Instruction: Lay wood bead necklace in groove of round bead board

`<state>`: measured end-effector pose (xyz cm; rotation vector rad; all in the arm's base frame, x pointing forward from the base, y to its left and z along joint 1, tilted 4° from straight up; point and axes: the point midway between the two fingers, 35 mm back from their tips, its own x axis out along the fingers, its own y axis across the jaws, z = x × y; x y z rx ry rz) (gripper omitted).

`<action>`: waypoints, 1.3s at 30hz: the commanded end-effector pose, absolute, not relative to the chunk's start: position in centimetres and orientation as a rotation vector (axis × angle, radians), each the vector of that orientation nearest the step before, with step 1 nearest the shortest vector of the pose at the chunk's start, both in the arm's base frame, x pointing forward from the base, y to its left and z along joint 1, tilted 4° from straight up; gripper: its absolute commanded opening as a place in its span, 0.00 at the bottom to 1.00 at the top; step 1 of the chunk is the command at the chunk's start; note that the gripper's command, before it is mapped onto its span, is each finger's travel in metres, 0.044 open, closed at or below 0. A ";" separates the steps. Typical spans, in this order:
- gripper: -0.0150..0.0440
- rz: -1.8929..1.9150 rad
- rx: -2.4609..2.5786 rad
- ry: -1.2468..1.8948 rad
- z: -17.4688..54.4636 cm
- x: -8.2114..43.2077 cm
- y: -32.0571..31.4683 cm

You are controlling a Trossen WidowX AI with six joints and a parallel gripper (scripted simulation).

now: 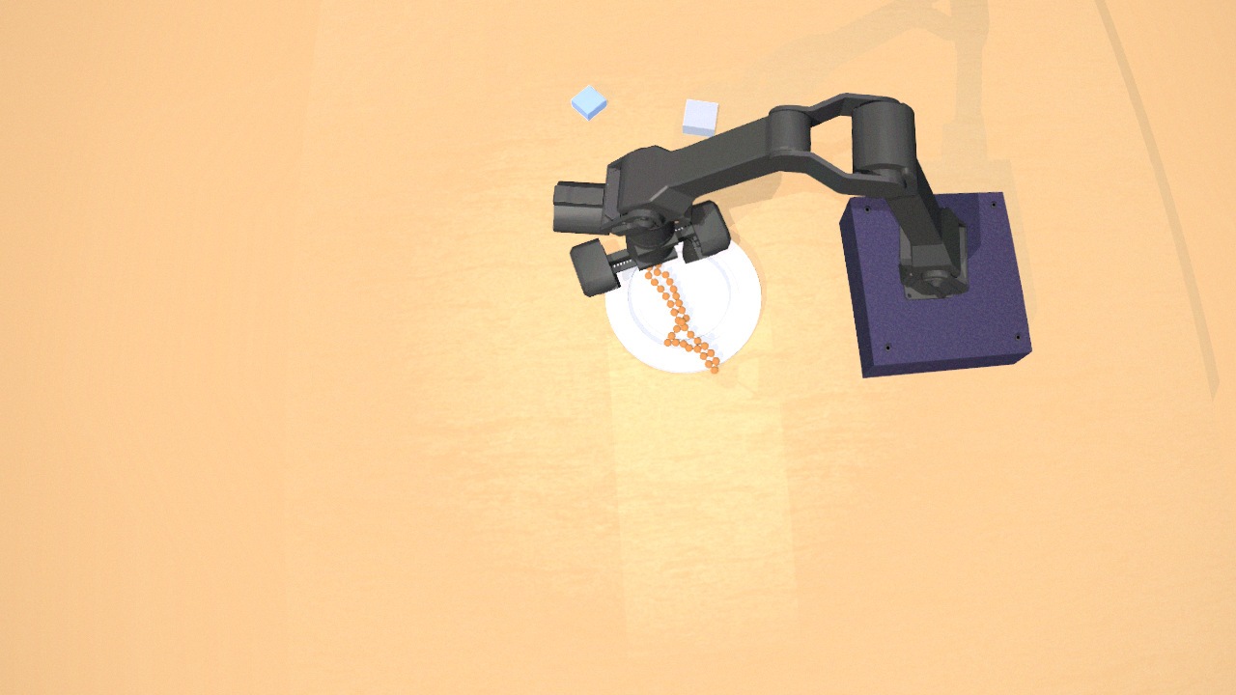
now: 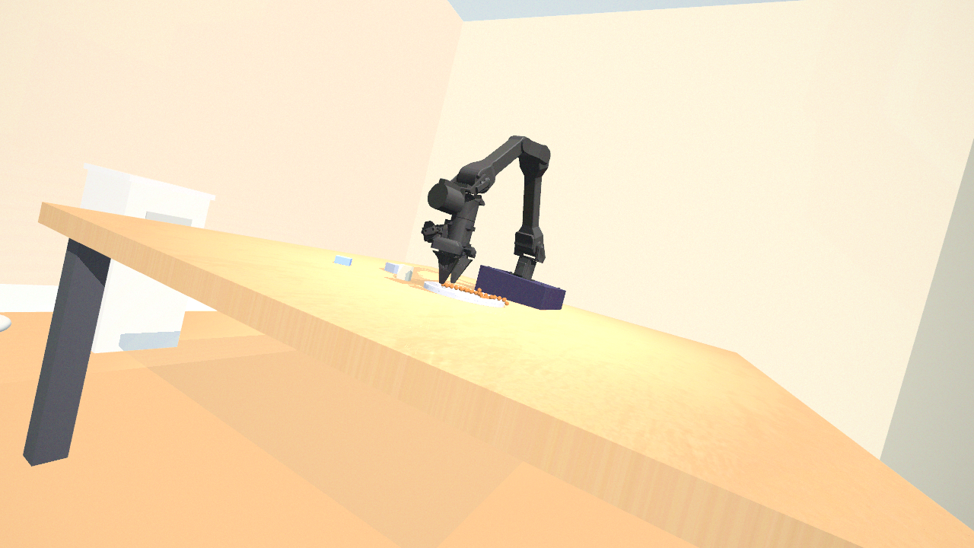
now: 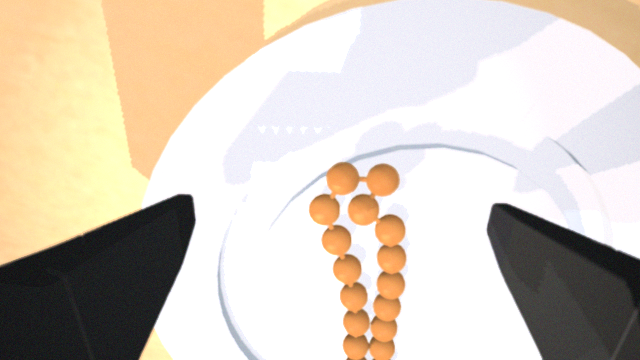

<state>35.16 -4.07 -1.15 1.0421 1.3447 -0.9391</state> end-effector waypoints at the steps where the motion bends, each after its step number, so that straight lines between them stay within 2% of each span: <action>1: 1.00 -0.940 1.046 1.346 -1.1 35.1 -4.0; 9: 1.00 -0.940 1.046 1.346 -1.1 35.1 -4.0; 14: 0.78 -0.745 0.852 1.424 1.2 34.9 -3.3; 39: 0.78 -0.669 0.776 1.444 0.3 35.0 -2.9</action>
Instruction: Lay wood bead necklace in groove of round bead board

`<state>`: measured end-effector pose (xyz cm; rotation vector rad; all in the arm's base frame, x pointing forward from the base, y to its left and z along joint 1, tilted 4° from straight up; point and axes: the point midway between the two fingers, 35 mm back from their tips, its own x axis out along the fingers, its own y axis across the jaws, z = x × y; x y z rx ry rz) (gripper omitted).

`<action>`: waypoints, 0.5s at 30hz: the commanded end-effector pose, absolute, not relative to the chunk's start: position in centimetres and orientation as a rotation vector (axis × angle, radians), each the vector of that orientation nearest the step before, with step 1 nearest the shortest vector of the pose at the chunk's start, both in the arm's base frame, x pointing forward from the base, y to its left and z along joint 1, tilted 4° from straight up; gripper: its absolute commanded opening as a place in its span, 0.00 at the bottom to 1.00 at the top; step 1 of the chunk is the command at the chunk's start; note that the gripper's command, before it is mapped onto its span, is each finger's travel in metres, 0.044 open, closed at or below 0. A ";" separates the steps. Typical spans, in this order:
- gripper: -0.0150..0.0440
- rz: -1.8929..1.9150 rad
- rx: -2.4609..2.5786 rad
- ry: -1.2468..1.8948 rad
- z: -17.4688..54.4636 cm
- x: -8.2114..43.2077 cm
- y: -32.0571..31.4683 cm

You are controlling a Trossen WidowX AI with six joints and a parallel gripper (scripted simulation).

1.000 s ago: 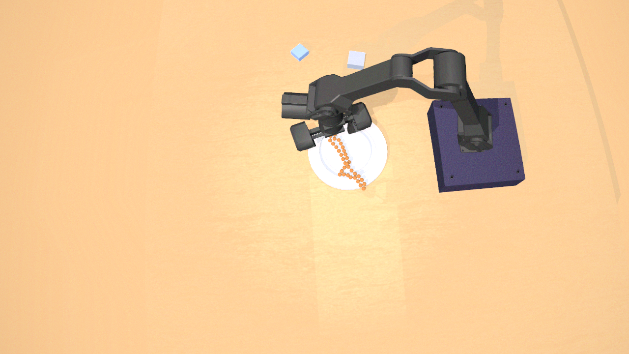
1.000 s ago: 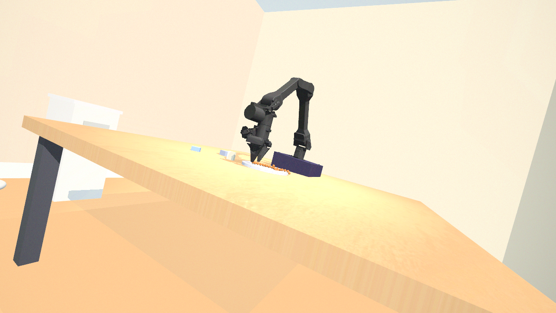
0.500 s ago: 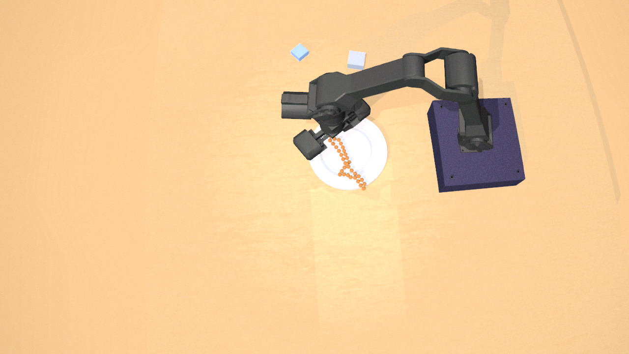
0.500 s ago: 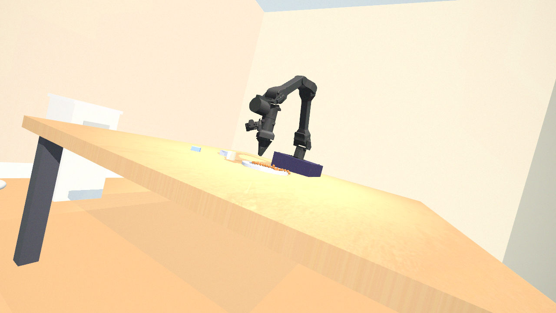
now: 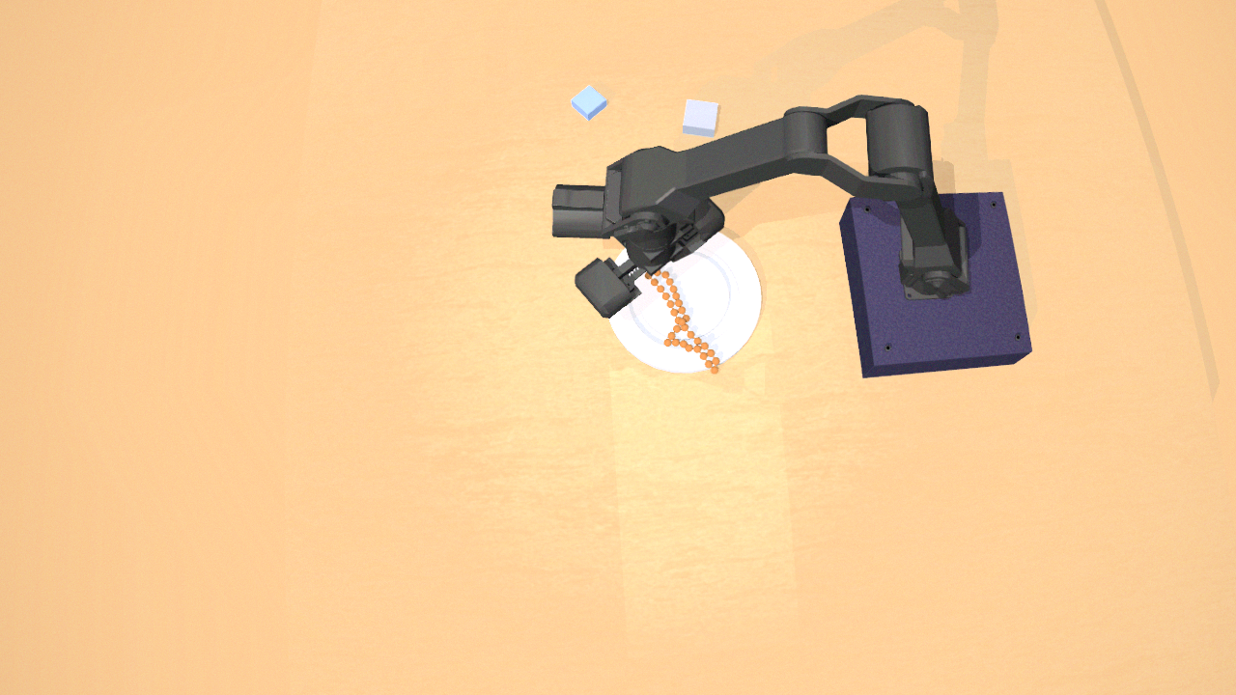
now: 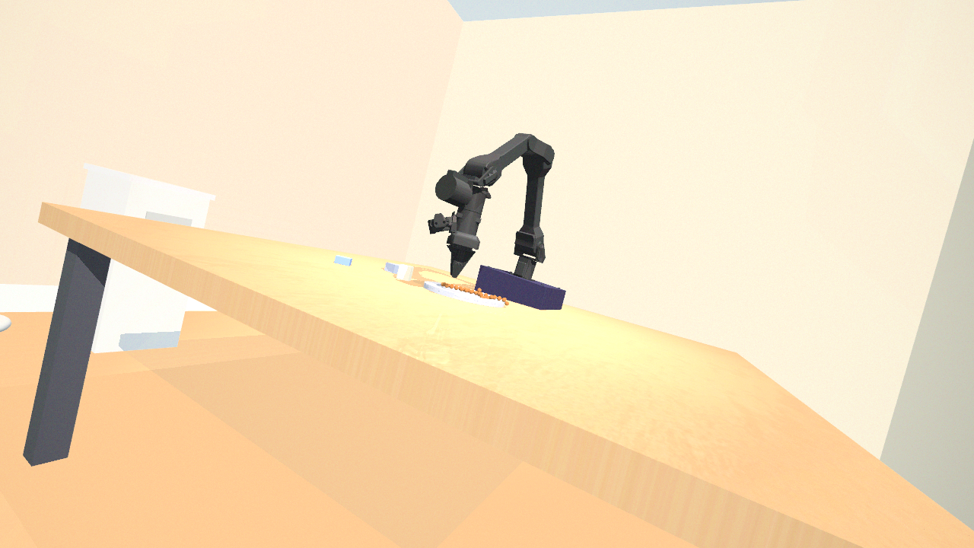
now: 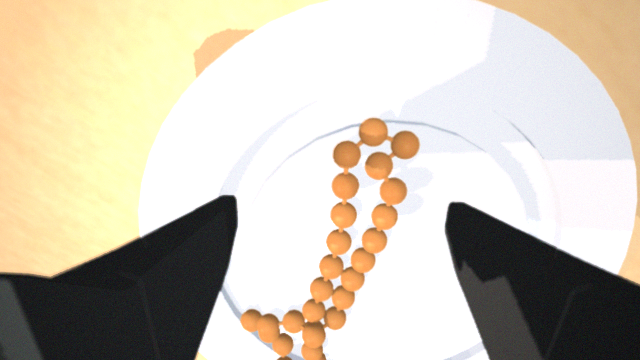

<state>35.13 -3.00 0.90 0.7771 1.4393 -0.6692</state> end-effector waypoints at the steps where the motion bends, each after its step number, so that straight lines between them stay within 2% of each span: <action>1: 0.78 -0.669 0.776 1.444 0.2 35.0 -2.9; 15: 0.78 -0.665 0.772 1.450 -1.9 34.9 -2.8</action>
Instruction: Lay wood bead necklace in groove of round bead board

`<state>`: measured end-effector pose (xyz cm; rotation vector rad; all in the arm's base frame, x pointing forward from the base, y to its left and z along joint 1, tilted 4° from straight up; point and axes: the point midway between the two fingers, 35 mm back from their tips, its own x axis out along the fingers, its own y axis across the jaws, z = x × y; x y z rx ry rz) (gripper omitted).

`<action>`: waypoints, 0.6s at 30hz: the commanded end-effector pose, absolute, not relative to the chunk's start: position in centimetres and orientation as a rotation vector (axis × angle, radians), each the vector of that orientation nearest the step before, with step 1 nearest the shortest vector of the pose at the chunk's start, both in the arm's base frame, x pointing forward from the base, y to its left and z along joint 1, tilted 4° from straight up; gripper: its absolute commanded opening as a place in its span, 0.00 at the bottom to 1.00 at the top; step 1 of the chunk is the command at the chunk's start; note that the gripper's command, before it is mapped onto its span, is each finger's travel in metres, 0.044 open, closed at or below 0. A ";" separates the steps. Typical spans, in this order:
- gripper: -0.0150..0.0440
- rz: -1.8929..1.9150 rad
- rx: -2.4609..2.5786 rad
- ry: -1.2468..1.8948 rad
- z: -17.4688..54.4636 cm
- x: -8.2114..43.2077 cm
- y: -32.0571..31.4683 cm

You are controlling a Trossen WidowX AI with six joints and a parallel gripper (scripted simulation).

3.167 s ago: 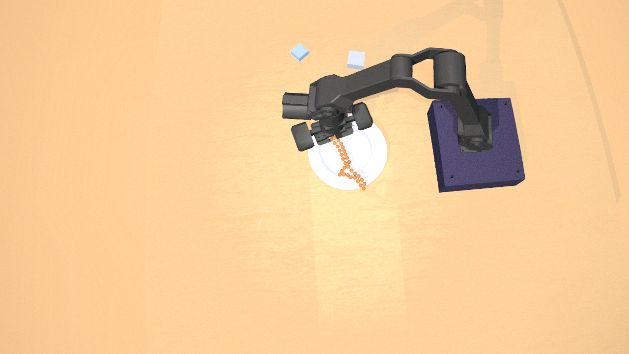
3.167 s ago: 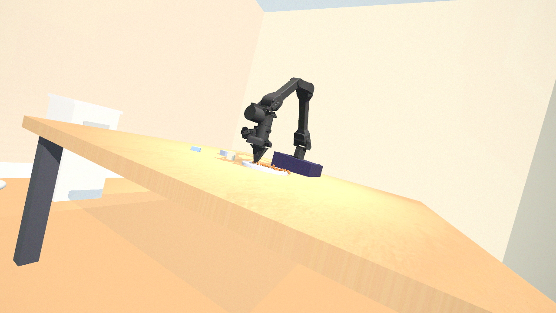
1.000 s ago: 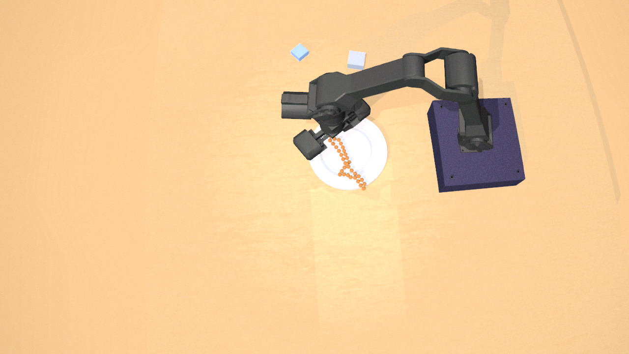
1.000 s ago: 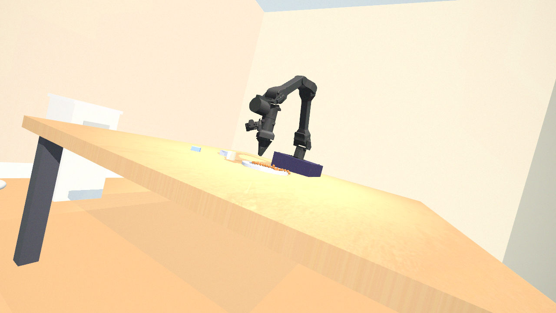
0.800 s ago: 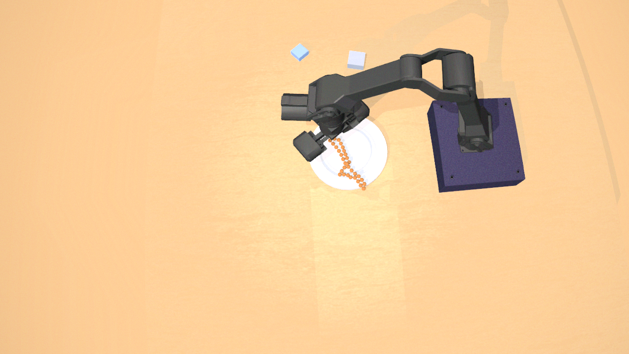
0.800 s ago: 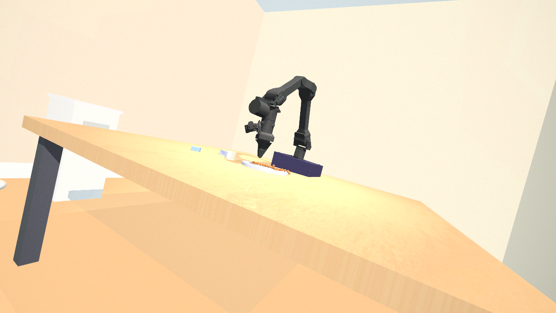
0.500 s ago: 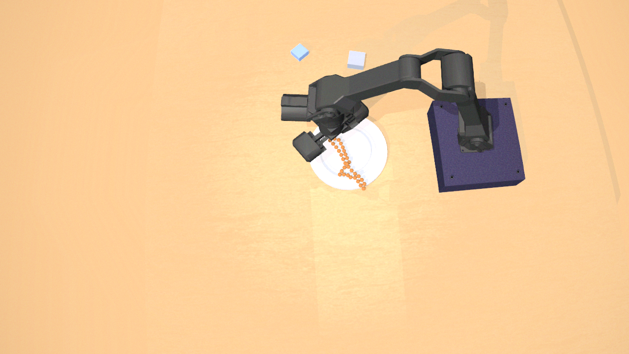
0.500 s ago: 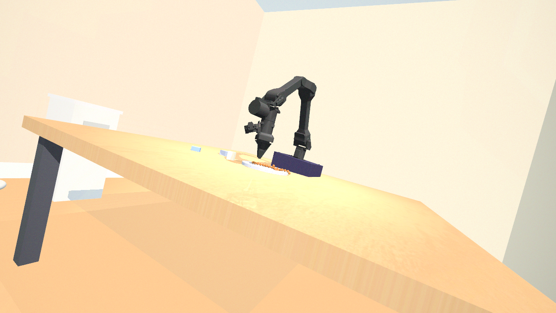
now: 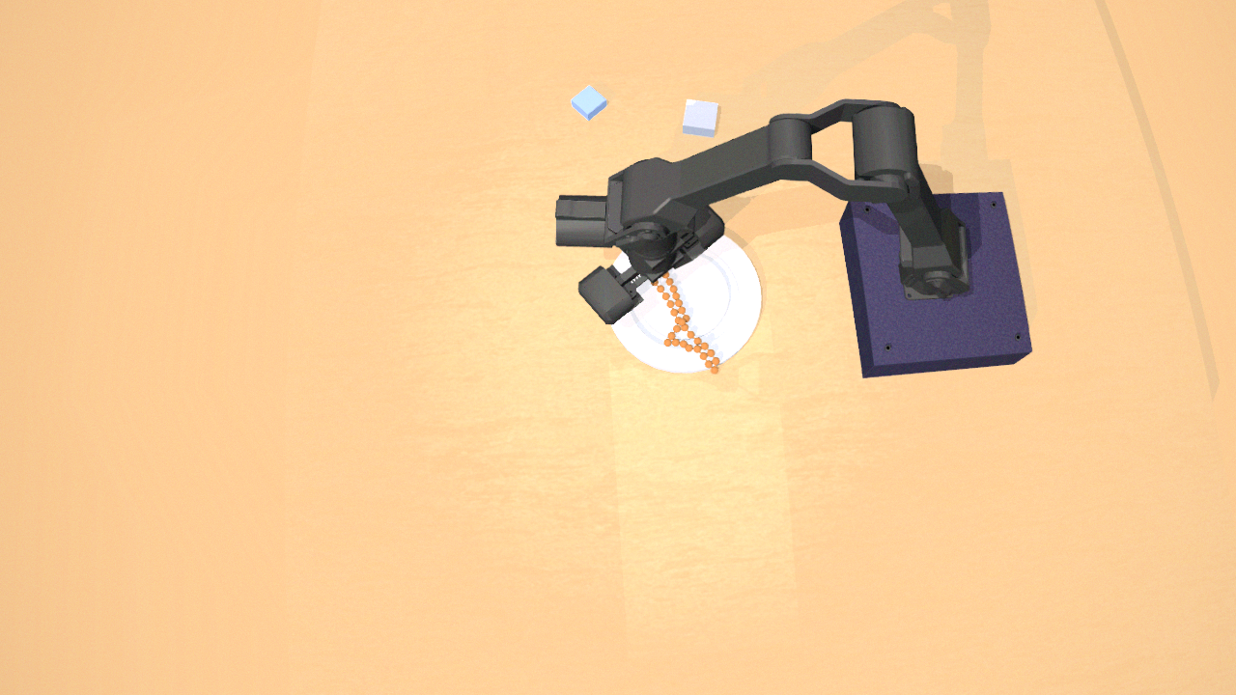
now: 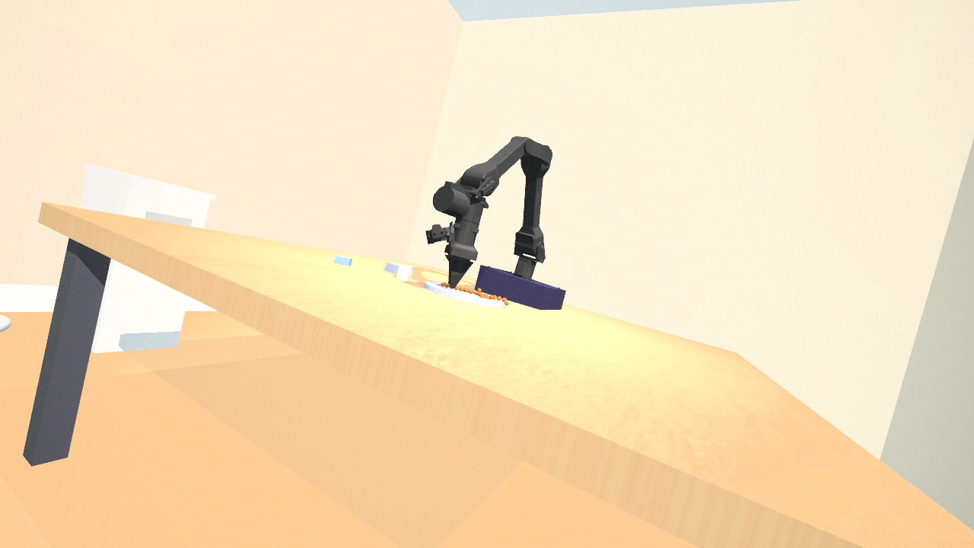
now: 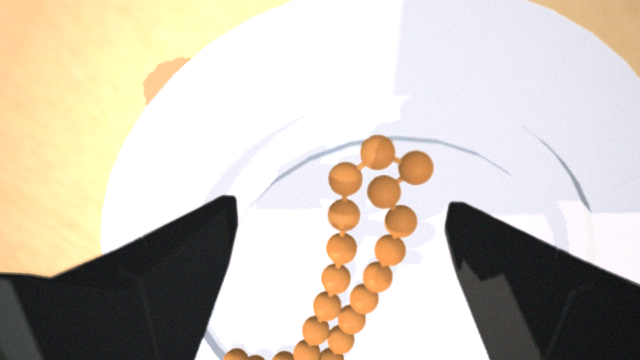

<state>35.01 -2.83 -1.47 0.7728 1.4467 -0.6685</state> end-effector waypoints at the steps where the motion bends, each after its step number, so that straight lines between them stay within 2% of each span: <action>1: 0.78 -0.665 0.772 1.450 -1.9 34.9 -2.8; 2: 0.78 -0.665 0.772 1.450 -1.9 34.9 -2.8; 14: 0.25 -0.669 0.772 1.449 -1.7 35.0 -2.8; 18: 0.25 -0.669 0.772 1.449 -1.7 35.0 -2.8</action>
